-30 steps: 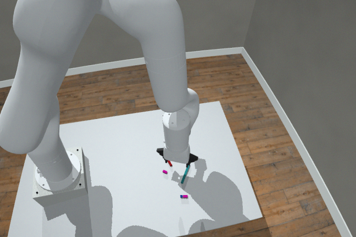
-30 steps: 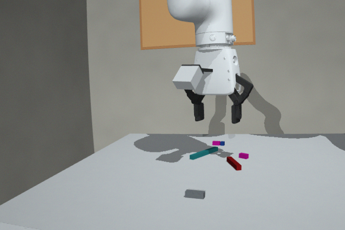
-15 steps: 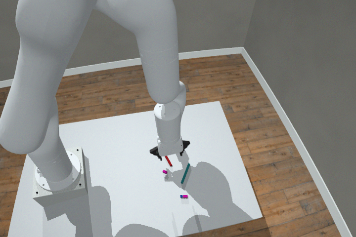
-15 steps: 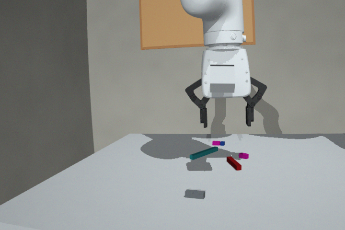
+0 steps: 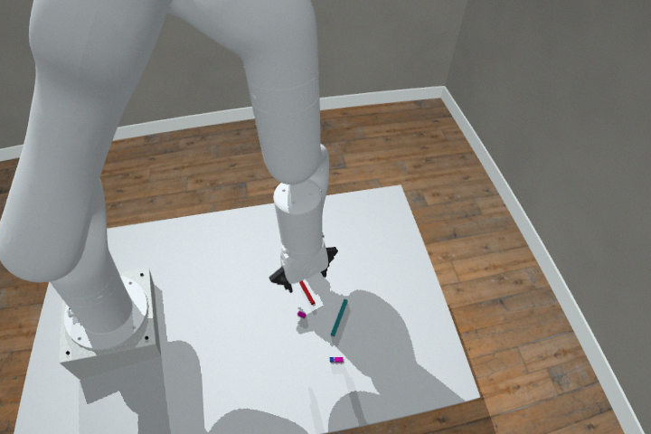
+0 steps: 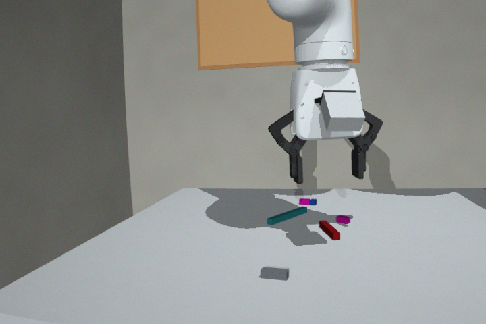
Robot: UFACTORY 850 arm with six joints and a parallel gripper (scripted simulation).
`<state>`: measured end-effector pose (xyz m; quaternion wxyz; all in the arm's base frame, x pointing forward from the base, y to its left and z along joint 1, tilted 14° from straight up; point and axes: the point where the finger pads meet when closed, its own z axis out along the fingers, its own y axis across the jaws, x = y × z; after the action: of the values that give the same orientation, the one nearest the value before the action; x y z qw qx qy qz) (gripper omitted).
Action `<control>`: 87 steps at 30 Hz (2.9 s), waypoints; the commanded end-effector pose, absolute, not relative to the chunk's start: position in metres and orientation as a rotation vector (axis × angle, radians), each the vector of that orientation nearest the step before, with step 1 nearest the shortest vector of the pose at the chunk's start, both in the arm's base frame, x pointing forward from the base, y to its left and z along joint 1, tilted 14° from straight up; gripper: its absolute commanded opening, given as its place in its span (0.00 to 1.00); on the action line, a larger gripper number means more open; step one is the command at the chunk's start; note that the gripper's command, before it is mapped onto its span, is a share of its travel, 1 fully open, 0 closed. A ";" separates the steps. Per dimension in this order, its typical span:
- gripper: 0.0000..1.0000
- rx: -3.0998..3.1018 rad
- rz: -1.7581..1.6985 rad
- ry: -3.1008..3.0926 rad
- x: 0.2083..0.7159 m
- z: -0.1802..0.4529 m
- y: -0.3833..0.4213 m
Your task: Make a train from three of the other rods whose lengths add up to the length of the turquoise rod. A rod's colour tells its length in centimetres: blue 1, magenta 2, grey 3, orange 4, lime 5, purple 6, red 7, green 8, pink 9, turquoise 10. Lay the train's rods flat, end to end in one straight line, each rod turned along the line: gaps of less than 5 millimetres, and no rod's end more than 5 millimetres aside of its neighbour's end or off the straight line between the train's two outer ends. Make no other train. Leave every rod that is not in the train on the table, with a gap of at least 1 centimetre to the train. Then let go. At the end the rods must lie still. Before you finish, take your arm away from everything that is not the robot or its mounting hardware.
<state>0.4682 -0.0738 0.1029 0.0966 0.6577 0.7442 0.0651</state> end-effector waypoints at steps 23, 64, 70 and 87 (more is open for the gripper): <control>0.24 1.939 0.237 2.211 0.469 0.103 -0.074; 0.24 1.938 0.238 2.210 0.470 0.095 -0.074; 0.24 1.938 0.238 2.210 0.472 0.089 -0.074; 0.24 1.938 0.238 2.210 0.477 0.063 -0.074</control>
<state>0.4755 -0.0735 0.0693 0.0873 0.6575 0.7466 0.0518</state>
